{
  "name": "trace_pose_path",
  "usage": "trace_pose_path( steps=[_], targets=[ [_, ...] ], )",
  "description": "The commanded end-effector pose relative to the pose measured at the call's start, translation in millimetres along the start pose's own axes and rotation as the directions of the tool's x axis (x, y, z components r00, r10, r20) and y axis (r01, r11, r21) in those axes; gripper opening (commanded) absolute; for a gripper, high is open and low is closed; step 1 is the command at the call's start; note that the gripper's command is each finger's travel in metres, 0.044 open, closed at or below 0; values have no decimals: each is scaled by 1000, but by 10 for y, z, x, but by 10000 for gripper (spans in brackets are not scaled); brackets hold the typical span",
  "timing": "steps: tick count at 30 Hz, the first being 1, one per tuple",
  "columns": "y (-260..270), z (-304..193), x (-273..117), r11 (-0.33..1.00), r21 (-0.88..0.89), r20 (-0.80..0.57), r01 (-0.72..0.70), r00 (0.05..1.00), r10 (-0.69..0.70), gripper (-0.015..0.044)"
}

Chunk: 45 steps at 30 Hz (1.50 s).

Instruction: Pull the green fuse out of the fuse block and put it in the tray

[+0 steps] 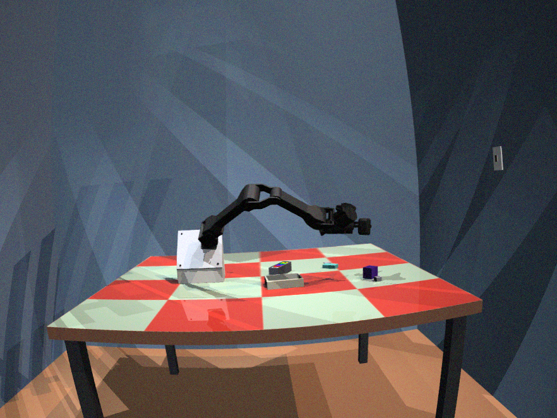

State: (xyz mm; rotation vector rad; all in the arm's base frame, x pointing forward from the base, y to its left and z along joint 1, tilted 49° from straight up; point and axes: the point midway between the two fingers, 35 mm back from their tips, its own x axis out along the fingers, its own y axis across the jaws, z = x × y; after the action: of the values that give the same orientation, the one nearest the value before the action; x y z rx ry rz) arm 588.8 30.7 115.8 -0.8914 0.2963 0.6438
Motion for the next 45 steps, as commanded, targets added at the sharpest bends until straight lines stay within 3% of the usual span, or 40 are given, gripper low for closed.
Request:
trace_pose_path(
  steps=[1,6,10,13,22,30,33,45],
  targets=[
    [27,-9,10,1000,16,-9,-5,1000,5,374],
    [754,-239,157,919,393,-243,-42,959,147,243],
    [1319,-420,124,803,593,-425,62,871,247,138],
    [1685,-549,27,742,647,-548,176,784,292,74],
    [2522,-857,-548,607,517,-851,604,441,286,74],
    [2842,-962,-1196,467,175,-985,867,156,80,74],
    [2936,-964,-1361,428,109,-994,897,112,18,74],
    [2927,-964,-1371,426,106,-994,898,110,15,74]
  ],
)
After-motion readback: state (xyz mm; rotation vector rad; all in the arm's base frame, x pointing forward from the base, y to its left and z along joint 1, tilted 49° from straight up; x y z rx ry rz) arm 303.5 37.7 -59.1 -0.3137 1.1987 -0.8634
